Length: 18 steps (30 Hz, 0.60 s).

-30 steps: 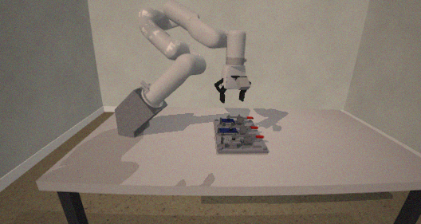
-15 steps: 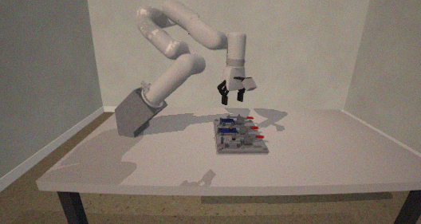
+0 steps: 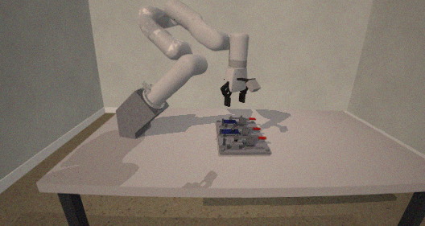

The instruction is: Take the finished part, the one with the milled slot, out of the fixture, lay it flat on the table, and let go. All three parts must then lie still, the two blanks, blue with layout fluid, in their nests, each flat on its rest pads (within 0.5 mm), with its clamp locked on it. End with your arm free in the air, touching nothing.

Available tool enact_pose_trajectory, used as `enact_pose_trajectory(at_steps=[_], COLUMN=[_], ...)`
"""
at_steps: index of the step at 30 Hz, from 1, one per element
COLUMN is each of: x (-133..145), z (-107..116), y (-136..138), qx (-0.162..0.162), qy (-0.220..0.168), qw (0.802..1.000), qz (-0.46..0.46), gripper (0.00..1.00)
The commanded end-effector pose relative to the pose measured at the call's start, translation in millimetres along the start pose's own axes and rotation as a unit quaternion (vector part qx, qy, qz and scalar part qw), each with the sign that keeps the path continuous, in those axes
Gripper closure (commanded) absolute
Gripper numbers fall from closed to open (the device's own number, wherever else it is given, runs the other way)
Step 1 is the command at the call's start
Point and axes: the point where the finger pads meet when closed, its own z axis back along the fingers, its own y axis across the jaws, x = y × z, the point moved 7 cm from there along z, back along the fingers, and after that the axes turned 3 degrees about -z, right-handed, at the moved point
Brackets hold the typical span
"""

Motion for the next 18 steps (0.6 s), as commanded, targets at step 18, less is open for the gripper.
enact_pose_trajectory(at_steps=[18], x=[1], z=[-9], y=[-7], qx=[-0.001], qy=[0.002], qw=[0.972], qz=[0.237], gripper=[0.00])
